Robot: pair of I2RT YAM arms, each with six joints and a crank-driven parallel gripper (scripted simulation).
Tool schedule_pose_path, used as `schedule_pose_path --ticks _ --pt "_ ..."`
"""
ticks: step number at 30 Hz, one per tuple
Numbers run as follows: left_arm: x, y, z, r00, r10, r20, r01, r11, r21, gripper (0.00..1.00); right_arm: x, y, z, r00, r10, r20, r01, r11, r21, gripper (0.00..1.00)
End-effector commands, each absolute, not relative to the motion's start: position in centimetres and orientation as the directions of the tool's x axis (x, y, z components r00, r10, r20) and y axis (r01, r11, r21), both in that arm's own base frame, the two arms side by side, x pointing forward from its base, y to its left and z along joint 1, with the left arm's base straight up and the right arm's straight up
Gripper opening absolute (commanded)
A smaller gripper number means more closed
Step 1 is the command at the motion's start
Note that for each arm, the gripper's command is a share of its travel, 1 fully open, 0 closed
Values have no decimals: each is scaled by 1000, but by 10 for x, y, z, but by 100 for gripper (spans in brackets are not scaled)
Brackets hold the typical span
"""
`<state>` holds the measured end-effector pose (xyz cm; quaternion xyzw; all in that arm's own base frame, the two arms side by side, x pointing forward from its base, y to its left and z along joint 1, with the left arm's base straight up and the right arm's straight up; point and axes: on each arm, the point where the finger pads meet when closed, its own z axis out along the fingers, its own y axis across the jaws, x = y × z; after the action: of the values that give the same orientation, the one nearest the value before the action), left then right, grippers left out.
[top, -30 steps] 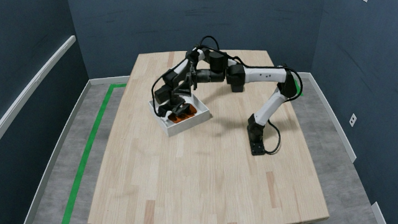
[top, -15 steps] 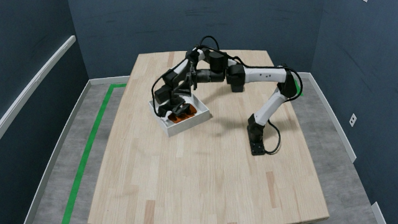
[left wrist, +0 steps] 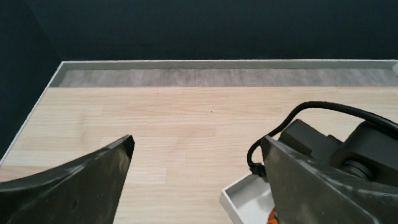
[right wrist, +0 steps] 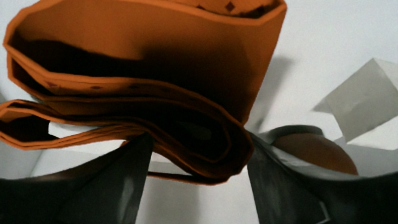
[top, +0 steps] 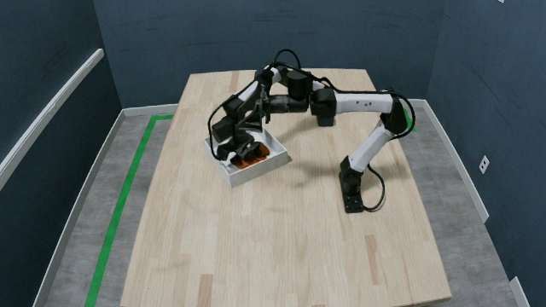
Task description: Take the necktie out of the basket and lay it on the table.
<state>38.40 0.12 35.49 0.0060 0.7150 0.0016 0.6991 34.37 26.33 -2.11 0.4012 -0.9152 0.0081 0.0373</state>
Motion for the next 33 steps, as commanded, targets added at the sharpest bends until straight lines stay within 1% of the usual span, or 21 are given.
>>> schedule_pose_path --ticks 1,2,17,19,33 --pt "384 1 355 -23 11 -1000 6 1000 11 100 350 273 -4 -675 -738 11 -738 675 9 75" --pt "384 1 355 -23 11 -1000 6 1000 11 100 350 273 -4 -675 -738 11 -738 675 9 75" --pt "384 1 355 -23 11 -1000 6 1000 11 100 349 273 -4 -675 -738 11 -738 675 10 50" --pt "384 1 355 -23 11 -1000 6 1000 11 100 349 273 -4 -675 -738 11 -738 675 10 50" --pt "384 1 355 -23 11 -1000 6 1000 11 100 349 273 -4 -674 -738 10 -738 674 12 26"
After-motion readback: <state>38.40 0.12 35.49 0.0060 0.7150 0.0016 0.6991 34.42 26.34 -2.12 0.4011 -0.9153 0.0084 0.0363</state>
